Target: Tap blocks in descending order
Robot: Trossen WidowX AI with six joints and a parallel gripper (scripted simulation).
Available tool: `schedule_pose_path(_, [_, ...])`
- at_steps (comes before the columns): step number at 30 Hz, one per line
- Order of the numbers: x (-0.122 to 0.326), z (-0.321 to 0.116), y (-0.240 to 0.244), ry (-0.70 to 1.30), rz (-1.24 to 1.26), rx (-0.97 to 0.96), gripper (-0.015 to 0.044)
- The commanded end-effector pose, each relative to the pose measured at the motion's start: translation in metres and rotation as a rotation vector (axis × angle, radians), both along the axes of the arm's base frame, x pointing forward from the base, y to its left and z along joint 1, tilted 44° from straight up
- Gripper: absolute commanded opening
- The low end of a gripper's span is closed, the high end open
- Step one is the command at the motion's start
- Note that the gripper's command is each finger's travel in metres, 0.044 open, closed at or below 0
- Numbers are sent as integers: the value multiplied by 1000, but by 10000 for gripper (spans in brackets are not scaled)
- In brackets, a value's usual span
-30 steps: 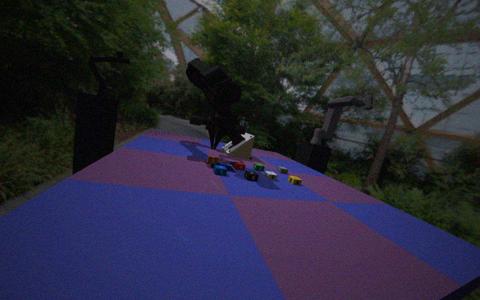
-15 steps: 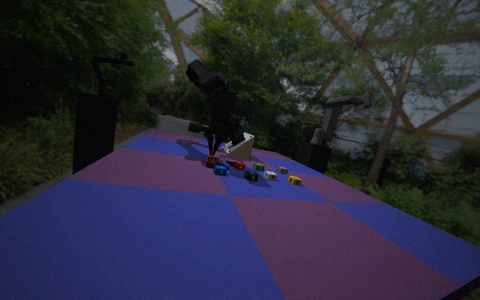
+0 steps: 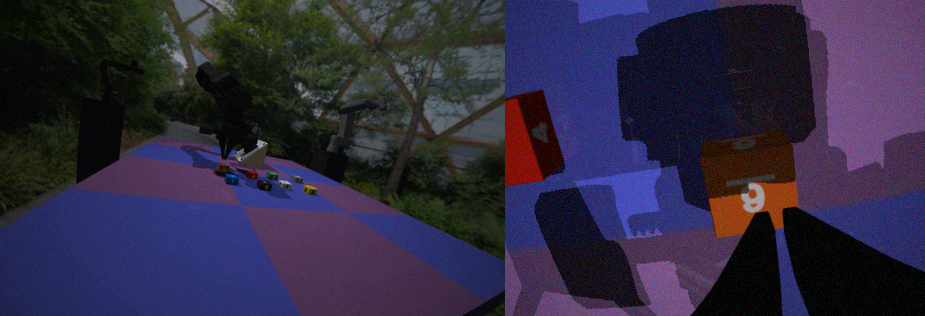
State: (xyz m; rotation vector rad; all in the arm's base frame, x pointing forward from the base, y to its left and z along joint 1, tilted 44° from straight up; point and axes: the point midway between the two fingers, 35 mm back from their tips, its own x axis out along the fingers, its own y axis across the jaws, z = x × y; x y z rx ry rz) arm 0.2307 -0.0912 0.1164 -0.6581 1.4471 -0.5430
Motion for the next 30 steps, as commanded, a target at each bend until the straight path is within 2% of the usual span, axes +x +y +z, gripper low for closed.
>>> schedule_pose_path(1, [-1, 6, 5, 0, -4, -2, 20])
schedule_pose_path(8, [-5, 60, 59, 3, -4, 0, 20])
schedule_pose_path(15, [-6, 62, 60, 3, -4, -1, 20])
schedule_pose_path(17, [-1, 56, 67, 2, -3, 2, 20])
schedule_pose_path(23, [24, 0, 127, 1, -4, 3, 20])
schedule_pose_path(30, [25, -4, 128, 1, -4, 3, 20])
